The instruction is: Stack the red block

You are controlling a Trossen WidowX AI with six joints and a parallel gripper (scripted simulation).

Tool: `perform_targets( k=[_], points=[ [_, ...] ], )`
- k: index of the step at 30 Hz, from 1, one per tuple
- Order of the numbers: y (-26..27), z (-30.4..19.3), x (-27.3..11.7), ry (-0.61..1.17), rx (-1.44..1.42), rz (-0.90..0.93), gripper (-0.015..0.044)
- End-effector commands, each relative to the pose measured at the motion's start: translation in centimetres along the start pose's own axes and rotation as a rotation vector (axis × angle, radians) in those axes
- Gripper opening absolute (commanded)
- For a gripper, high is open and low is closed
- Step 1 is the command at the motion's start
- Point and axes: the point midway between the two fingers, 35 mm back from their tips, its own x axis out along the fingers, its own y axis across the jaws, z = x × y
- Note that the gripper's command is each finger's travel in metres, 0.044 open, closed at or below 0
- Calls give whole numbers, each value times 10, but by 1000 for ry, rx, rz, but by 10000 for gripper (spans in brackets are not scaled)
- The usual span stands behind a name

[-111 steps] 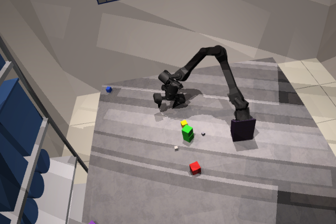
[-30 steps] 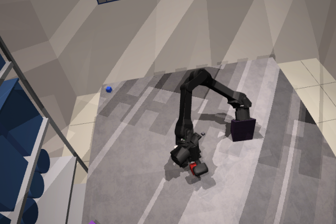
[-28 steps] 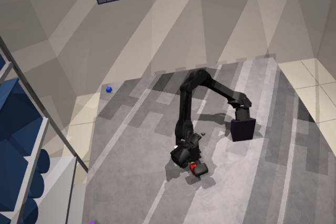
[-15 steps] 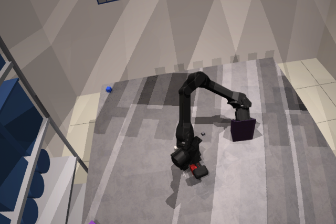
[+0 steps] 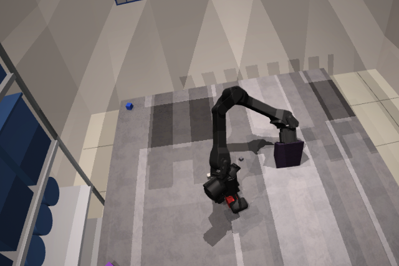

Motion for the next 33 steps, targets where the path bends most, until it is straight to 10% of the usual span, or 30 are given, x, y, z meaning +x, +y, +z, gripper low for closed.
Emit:
perform_targets(
  k=[1, 25, 33],
  points=[
    [0, 0, 1, -3, -5, -4, 440],
    [0, 1, -16, -2, -3, -1, 0],
    [1, 0, -58, -3, -6, -1, 0]
  ],
)
